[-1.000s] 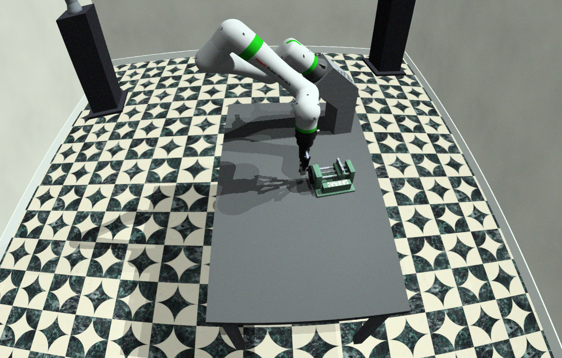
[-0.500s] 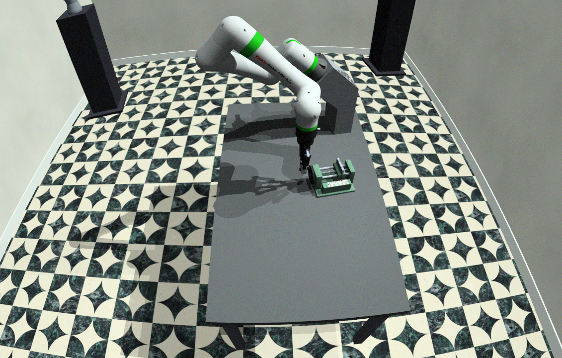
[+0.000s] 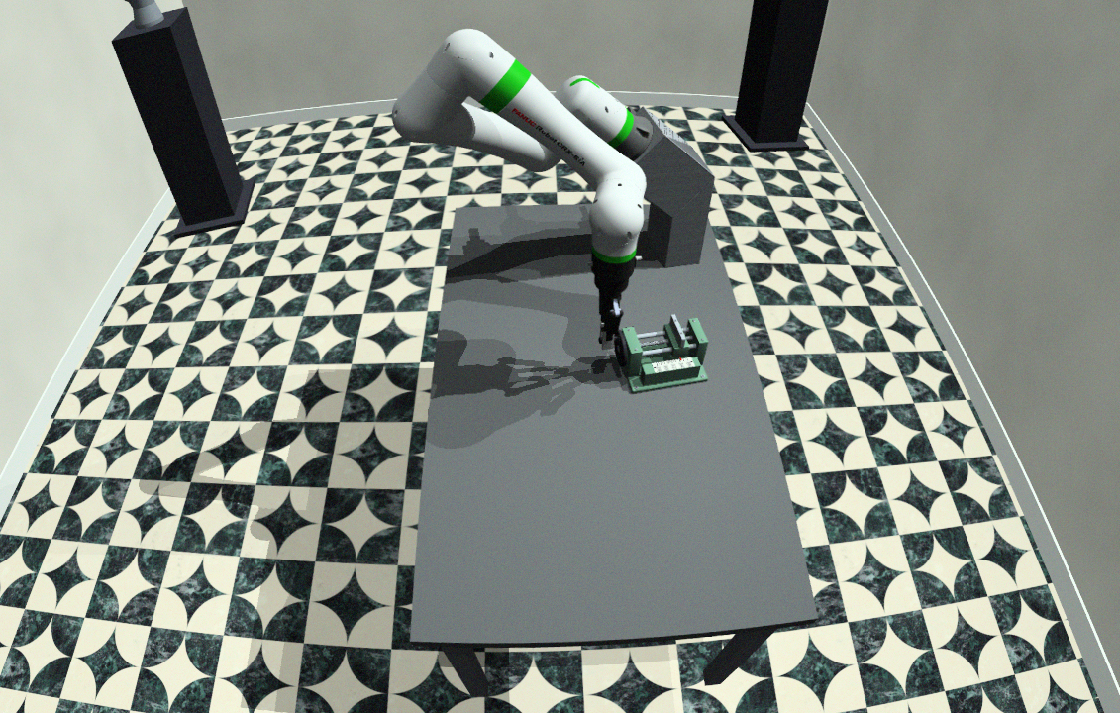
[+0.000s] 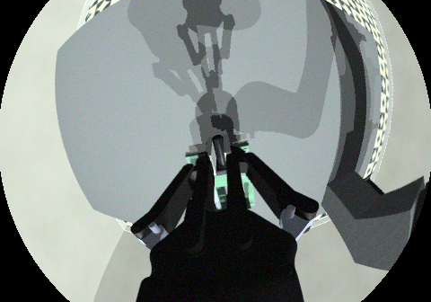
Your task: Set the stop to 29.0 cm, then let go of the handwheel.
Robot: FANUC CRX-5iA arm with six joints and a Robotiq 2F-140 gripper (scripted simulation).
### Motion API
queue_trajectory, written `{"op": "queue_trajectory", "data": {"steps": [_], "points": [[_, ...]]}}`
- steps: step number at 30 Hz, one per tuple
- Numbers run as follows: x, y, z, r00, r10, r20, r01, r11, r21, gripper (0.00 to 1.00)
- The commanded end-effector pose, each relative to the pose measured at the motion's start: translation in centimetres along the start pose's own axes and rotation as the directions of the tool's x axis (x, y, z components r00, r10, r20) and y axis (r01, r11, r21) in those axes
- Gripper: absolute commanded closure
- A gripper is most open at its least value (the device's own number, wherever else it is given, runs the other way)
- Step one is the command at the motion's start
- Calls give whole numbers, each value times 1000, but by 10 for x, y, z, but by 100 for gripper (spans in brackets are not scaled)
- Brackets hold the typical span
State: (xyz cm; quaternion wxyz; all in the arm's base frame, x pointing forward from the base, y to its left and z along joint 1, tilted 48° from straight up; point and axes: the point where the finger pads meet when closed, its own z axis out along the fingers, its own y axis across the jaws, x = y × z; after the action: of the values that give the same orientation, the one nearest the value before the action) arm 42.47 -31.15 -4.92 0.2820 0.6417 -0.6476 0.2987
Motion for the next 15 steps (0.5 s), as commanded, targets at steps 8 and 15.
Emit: {"op": "queue_trajectory", "data": {"steps": [8, 15], "points": [[0, -23, 4, 1000, 0, 0, 0, 1000, 0, 96], [0, -33, 16, 1000, 0, 0, 0, 1000, 0, 96]]}}
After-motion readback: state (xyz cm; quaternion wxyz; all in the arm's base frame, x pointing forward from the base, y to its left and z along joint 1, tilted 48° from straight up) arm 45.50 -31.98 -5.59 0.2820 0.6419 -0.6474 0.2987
